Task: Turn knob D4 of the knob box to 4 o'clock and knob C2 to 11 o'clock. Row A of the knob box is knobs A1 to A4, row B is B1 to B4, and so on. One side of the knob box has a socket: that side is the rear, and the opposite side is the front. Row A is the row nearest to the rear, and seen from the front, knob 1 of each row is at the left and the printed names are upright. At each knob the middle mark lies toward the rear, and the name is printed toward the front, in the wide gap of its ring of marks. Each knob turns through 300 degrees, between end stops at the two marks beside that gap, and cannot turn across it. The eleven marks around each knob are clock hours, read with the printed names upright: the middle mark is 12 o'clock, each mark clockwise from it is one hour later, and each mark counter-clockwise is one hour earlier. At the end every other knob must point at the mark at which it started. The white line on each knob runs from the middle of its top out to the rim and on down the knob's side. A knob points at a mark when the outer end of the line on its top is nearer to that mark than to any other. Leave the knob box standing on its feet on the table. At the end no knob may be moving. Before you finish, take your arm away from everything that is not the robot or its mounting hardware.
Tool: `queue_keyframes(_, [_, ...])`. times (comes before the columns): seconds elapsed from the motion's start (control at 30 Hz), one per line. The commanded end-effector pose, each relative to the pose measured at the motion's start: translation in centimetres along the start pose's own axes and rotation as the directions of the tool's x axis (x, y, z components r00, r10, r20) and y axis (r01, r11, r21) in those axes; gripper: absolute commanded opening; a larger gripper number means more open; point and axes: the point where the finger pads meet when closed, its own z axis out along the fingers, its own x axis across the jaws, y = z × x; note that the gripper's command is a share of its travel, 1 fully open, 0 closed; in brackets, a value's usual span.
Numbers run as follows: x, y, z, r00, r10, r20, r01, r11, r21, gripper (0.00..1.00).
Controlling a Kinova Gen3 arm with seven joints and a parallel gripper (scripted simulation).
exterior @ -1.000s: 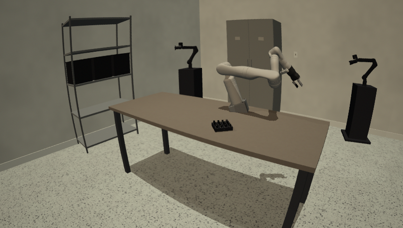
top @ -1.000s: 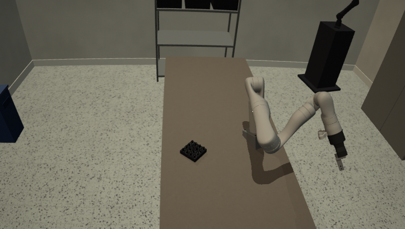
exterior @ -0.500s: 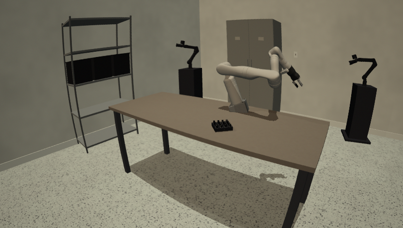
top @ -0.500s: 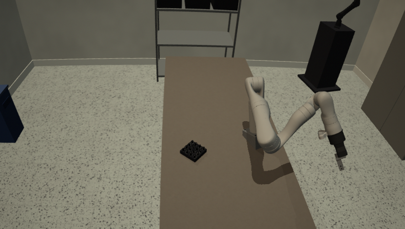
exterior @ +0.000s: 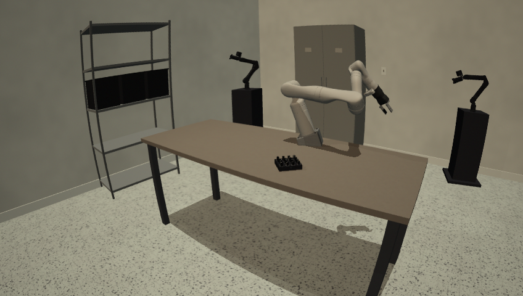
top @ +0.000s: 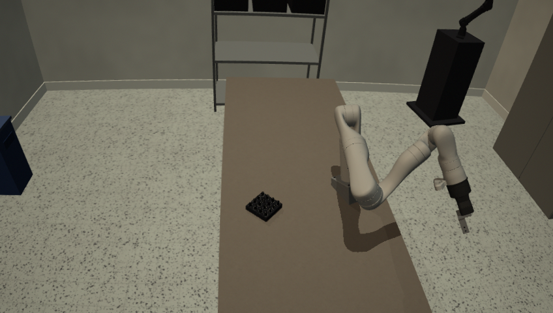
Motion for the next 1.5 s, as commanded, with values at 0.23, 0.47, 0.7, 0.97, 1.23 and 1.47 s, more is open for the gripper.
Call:
queue_keyframes(0.23, [-0.4,-0.9,-0.1,1.000,-0.018,-0.002,0.018,1.000,0.023,1.00])
queue_keyframes(0.47, [-0.6,-1.8,-0.1,0.999,-0.033,-0.007,0.033,0.998,0.046,1.00])
queue_keyframes(0.7, [-1.2,-3.9,-0.2,0.998,-0.057,-0.019,0.059,0.994,0.095,1.00])
queue_keyframes(0.97, [-1.6,-5.5,-0.3,0.997,-0.070,-0.030,0.073,0.989,0.132,1.00])
queue_keyframes(1.23, [-1.9,-6.5,-0.4,0.997,-0.075,-0.036,0.079,0.985,0.154,1.00])
queue_keyframes(1.47, [-2.0,-7.0,-0.4,0.996,-0.077,-0.039,0.082,0.983,0.165,1.00])
